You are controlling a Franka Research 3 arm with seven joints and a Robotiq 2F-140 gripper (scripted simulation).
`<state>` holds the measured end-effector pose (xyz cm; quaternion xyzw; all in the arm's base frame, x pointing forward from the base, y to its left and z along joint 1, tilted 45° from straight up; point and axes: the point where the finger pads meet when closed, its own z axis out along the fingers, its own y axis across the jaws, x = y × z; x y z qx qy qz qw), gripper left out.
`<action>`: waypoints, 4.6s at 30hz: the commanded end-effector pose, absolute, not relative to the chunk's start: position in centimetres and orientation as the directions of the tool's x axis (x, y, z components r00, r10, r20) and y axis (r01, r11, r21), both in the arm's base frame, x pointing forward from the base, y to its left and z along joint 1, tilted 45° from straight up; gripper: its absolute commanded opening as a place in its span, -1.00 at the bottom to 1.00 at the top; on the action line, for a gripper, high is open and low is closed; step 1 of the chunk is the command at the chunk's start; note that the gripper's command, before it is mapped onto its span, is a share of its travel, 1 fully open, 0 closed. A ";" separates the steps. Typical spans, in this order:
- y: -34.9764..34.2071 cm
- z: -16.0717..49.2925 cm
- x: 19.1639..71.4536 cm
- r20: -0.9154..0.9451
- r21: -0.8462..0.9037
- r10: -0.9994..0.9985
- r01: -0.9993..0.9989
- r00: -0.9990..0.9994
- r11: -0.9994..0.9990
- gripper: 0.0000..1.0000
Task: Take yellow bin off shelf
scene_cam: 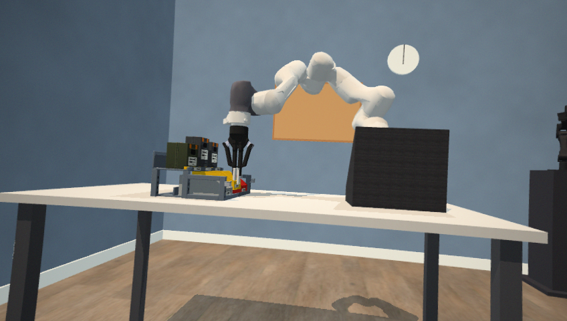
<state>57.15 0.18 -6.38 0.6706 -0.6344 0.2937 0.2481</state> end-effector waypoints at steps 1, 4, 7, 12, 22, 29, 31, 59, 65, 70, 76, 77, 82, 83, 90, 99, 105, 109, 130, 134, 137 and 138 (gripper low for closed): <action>0.5 -6.3 57.2 0.706 -0.041 -0.707 -0.996 0.024 -0.074 -1.00; 0.5 -6.3 57.2 0.706 -0.041 -0.707 -0.996 0.024 -0.074 -1.00; 0.3 -6.4 57.2 0.707 -0.041 -0.707 -0.996 0.023 -0.073 -1.00; 0.4 -6.4 57.3 0.706 -0.041 -0.707 -0.996 0.024 -0.074 -1.00; 0.2 -6.5 57.2 0.709 -0.039 -0.705 -0.997 0.023 -0.073 -1.00; 0.3 -6.5 57.4 0.706 -0.041 -0.707 -0.996 0.024 -0.074 -1.00; 0.3 -6.5 57.4 0.706 -0.041 -0.707 -0.996 0.024 -0.074 -1.00; -0.1 -6.7 54.8 0.707 -0.041 -0.707 -0.996 0.023 -0.074 -1.00; -0.1 -6.7 54.2 0.706 -0.041 -0.707 -0.996 0.024 -0.074 -1.00; -0.1 -6.7 54.2 0.706 -0.041 -0.707 -0.996 0.024 -0.074 -1.00; -0.7 -6.8 51.6 0.707 -0.038 -0.707 -0.996 0.026 -0.075 -1.00; -0.7 -6.9 51.0 0.706 -0.041 -0.707 -0.996 0.024 -0.074 -1.00; -0.7 -6.9 51.0 0.706 -0.041 -0.707 -0.996 0.024 -0.074 -1.00; -0.7 -6.9 51.0 0.706 -0.041 -0.707 -0.996 0.024 -0.074 -1.00; -1.1 -6.9 50.1 0.710 -0.025 -0.703 -0.997 0.037 -0.077 -1.00; -1.2 -7.0 47.7 0.706 -0.041 -0.707 -0.996 0.024 -0.074 -1.00; -1.2 -7.0 47.7 0.706 -0.041 -0.707 -0.996 0.024 -0.074 -1.00; -1.4 -7.1 45.8 0.708 -0.034 -0.706 -0.996 0.031 -0.077 -1.00; -1.5 -7.2 41.5 0.706 -0.041 -0.707 -0.996 0.024 -0.074 -1.00; -1.5 -7.2 41.5 0.706 -0.041 -0.707 -0.996 0.024 -0.074 -1.00; -1.5 -7.2 41.5 0.706 -0.041 -0.707 -0.996 0.024 -0.074 -1.00; -1.5 -7.2 41.5 0.706 -0.041 -0.707 -0.996 0.024 -0.074 -1.00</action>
